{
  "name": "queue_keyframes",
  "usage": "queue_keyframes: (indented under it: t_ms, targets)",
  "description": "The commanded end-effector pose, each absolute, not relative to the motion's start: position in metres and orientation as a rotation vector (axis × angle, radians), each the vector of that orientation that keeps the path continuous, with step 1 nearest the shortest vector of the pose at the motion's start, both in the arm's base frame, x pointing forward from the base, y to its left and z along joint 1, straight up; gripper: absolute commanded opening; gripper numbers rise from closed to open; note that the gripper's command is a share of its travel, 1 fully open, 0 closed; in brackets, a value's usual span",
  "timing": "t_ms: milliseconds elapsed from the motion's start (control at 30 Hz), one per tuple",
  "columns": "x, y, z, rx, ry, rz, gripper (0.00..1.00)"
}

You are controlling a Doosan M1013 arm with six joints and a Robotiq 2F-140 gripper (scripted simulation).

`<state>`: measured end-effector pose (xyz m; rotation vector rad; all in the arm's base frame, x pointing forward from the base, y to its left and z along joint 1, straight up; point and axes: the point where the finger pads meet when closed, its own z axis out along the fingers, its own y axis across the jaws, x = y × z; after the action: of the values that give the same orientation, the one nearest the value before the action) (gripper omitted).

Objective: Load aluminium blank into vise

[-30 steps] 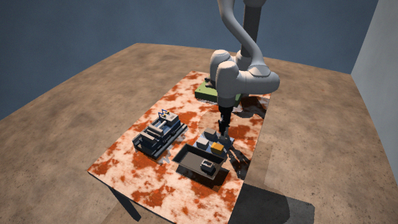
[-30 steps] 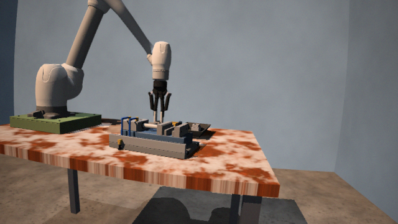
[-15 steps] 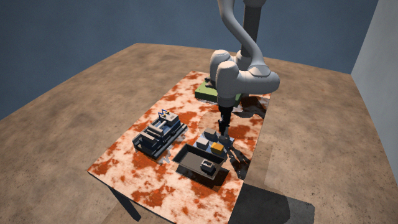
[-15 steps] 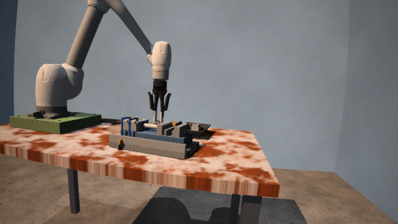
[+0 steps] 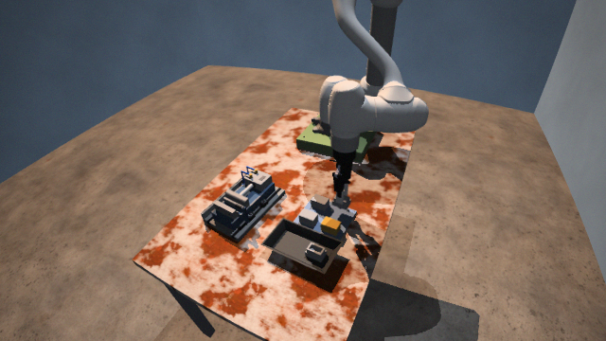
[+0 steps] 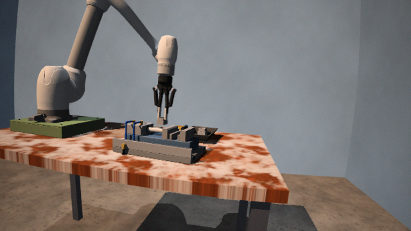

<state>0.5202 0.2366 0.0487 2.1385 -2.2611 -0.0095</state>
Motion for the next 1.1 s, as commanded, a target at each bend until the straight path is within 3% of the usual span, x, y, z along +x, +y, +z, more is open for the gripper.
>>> queue_keyframes:
  t_ms: [0,467,833,1067]
  targets:
    - [0.525,0.242,0.073,2.156,-2.276,0.004,0.00]
    - [0.525,0.242,0.118,2.156,-2.276,0.004,0.00]
    - [0.526,0.242,0.124,2.156,-2.276,0.004,0.00]
    - [0.587,0.221,0.127,2.156,-2.276,0.004,0.00]
